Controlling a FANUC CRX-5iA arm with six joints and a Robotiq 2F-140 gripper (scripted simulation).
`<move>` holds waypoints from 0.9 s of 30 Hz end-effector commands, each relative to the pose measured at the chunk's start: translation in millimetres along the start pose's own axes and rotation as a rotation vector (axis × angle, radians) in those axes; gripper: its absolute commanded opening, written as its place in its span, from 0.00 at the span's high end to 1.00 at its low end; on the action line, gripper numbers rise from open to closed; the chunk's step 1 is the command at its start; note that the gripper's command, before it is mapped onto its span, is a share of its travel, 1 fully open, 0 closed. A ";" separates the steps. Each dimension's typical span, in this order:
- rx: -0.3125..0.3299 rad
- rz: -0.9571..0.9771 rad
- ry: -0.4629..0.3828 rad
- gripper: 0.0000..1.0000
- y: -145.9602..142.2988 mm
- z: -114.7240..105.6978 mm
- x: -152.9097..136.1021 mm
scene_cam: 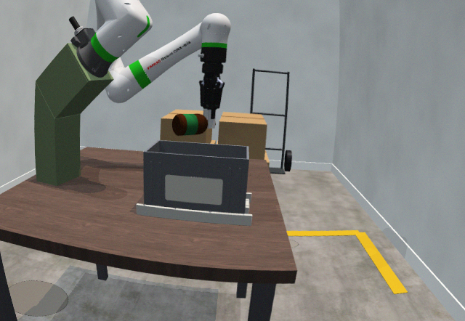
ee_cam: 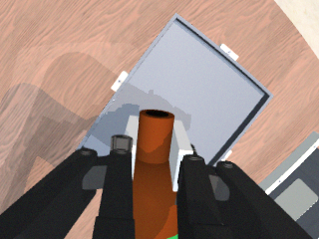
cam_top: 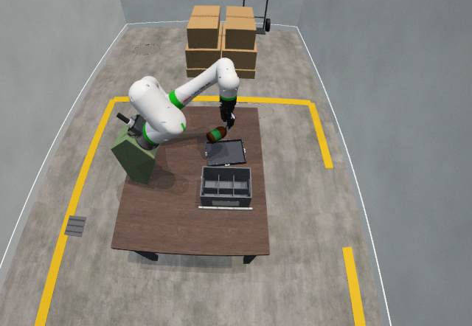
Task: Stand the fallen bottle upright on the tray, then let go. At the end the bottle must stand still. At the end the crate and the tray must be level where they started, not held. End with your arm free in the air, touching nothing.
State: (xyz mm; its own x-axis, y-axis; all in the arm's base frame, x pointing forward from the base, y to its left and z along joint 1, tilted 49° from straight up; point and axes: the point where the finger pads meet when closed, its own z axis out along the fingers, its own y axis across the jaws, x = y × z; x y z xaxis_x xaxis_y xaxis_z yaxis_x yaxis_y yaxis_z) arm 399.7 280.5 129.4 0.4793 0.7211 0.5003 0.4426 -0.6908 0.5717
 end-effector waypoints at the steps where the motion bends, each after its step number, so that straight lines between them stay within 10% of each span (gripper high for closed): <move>1: 0.000 0.000 0.000 1.00 0.0 -0.2 0.1; 27: 0.000 0.147 0.000 1.00 0.0 -0.2 0.1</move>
State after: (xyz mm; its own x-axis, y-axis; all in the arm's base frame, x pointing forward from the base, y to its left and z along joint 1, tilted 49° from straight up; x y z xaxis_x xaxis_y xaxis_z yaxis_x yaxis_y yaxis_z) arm 399.7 280.5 129.4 0.5263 0.6383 0.5617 0.3858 -0.7680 0.5112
